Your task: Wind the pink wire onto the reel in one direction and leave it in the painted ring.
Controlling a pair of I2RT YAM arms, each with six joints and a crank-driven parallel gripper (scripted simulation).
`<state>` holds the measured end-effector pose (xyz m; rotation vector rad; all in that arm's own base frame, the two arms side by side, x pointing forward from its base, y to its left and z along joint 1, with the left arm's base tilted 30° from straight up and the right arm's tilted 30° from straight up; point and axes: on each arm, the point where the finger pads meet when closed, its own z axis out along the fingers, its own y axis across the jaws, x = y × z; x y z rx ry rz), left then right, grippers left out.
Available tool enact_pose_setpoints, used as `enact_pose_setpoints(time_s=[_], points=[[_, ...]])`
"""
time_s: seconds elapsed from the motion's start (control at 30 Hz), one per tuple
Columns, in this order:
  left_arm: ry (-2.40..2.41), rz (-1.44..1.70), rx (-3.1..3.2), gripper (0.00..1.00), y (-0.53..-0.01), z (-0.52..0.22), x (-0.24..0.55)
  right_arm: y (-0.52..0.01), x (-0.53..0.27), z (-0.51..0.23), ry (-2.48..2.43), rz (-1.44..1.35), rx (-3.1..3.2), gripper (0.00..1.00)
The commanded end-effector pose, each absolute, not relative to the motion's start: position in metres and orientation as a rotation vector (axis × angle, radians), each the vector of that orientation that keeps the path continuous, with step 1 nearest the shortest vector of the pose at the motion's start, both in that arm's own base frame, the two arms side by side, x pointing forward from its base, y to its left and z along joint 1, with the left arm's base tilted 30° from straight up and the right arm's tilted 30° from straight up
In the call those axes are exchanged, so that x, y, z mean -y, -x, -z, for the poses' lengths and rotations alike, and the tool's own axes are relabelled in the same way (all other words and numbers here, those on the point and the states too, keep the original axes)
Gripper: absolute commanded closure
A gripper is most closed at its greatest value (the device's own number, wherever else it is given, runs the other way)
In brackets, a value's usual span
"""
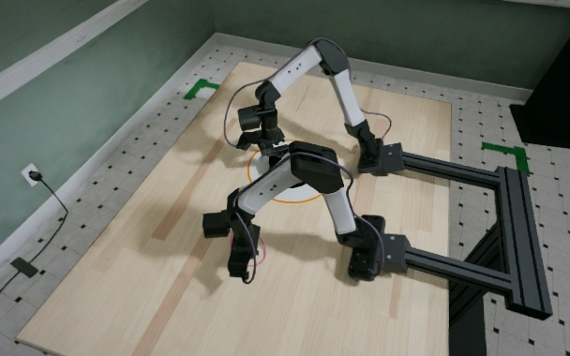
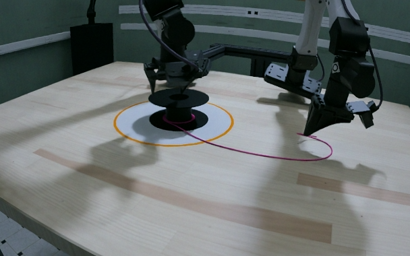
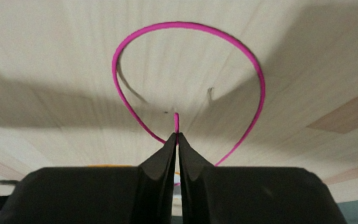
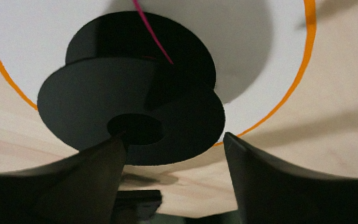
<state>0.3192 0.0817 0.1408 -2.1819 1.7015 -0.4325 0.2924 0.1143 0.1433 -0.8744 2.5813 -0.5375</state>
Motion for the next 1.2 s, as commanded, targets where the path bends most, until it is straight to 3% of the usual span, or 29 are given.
enact_pose_setpoints(time_s=[0.0, 0.13, 1.17], points=[[2.161, 0.44, -1.68, 1.0, -0.323, -0.151, -0.088, -0.298, -0.118, -0.156, 1.332, 0.603, -2.422, 0.15], [2.16, 0.44, -1.682, 1.0, -0.323, -0.151, -0.087, -0.298, -0.118, -0.155, 1.647, 0.648, -2.274, 0.15], [2.16, 0.44, -1.682, 1.0, -0.321, -0.147, -0.083, -0.312, -0.105, -0.133, 1.652, 0.648, -2.272, 0.15]])
